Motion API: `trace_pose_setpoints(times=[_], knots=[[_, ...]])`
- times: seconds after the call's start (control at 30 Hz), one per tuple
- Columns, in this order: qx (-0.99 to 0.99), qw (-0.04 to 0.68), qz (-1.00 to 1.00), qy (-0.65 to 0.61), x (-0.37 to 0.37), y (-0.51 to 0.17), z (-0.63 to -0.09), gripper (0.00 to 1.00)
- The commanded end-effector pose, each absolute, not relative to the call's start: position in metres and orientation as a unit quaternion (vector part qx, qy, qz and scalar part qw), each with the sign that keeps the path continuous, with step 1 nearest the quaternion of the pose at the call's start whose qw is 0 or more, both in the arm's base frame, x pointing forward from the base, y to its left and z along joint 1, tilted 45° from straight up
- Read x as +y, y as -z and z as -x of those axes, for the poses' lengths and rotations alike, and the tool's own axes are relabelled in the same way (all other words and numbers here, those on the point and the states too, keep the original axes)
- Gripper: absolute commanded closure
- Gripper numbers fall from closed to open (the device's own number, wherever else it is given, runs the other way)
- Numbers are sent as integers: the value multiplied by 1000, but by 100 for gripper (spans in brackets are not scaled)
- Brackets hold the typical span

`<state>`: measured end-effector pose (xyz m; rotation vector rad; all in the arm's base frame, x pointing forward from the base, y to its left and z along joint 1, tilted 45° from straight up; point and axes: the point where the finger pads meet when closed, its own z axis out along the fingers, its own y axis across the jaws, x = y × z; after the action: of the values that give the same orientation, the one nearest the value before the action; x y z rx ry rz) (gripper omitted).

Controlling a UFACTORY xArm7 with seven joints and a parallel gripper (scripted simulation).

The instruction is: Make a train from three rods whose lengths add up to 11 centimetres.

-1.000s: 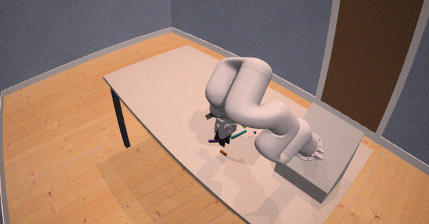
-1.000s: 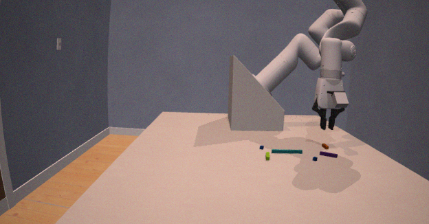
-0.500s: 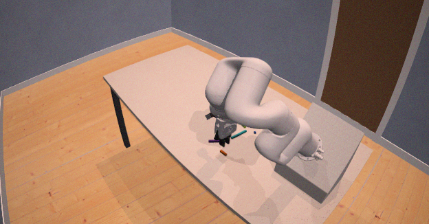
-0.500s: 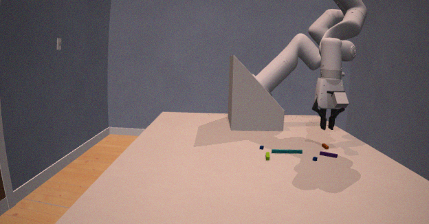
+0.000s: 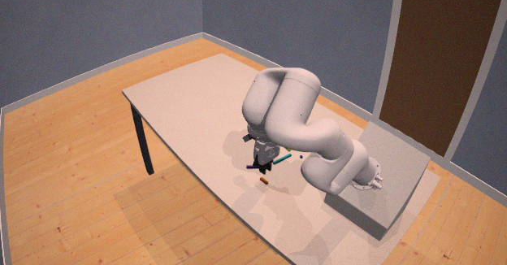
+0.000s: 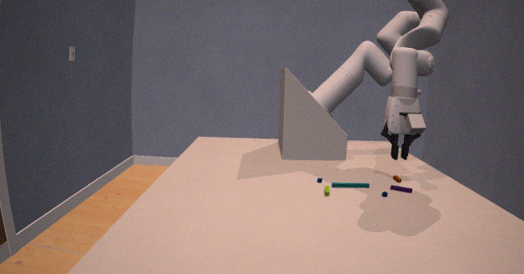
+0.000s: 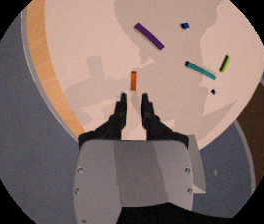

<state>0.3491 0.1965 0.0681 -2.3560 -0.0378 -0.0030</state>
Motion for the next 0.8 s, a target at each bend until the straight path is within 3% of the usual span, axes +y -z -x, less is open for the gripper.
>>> trace_pose_setpoints(times=[0.0,0.77], knots=[[-14,382,924,3,198,-66,-350,76],[-14,382,924,3,217,-48,-350,76]])
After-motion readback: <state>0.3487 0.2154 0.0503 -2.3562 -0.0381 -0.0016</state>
